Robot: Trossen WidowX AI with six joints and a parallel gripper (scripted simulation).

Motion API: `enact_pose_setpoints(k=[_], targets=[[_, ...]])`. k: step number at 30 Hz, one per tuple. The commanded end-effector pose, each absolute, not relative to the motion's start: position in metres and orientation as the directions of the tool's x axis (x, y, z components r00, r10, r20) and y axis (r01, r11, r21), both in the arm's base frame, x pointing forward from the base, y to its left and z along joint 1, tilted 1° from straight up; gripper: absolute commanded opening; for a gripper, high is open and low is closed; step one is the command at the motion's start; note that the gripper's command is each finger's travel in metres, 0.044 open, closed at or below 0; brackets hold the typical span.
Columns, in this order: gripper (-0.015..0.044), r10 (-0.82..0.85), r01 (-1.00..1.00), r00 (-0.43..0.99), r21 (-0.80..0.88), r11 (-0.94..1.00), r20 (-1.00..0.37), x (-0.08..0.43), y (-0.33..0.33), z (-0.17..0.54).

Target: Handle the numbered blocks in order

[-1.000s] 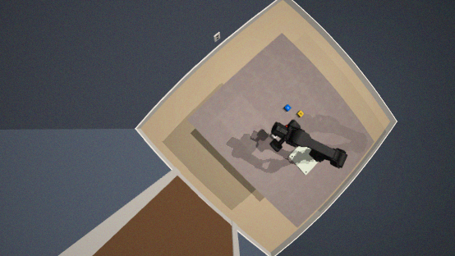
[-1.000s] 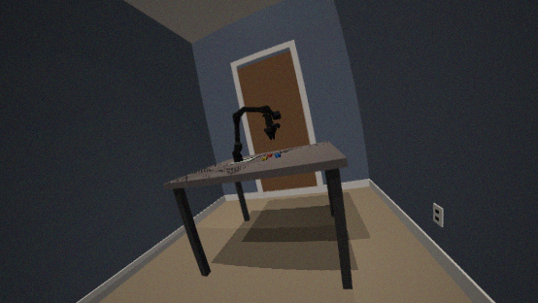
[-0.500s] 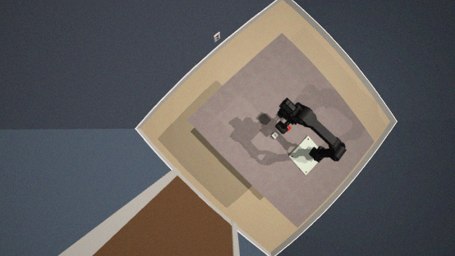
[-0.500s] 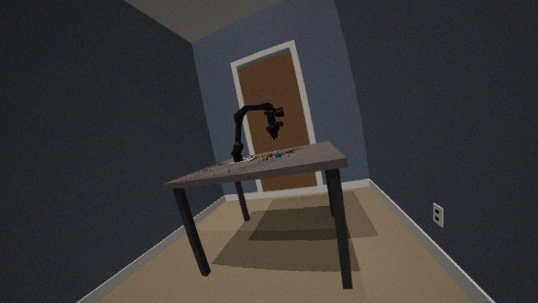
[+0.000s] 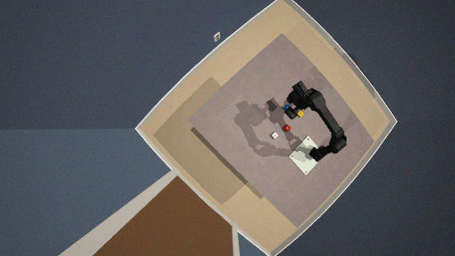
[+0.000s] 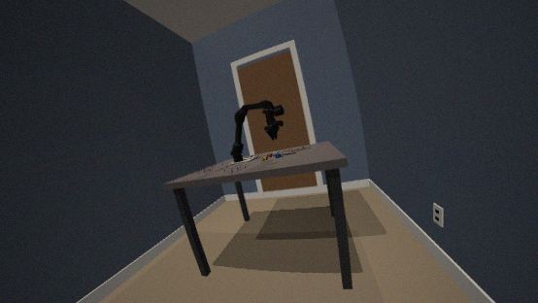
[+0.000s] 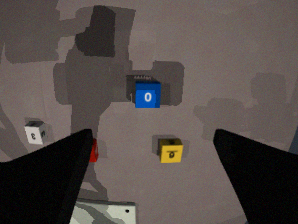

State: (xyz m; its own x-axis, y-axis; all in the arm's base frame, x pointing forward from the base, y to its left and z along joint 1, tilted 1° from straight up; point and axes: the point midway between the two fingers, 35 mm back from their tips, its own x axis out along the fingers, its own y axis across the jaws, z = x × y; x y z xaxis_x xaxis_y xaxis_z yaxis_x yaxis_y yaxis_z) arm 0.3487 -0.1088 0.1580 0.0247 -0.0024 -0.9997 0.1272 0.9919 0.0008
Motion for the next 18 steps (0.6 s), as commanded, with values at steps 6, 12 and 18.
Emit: enact_pose_setpoints(k=[6,12,18], targets=[[0.04,-0.002,0.123,0.022,0.001,0.992,-1.0,0.349,-0.11,0.157],[0.04,-0.002,0.123,0.022,0.001,0.992,-1.0,0.349,-0.11,0.157],[0.04,-0.002,0.123,0.022,0.001,0.992,-1.0,0.352,-0.111,0.096]])
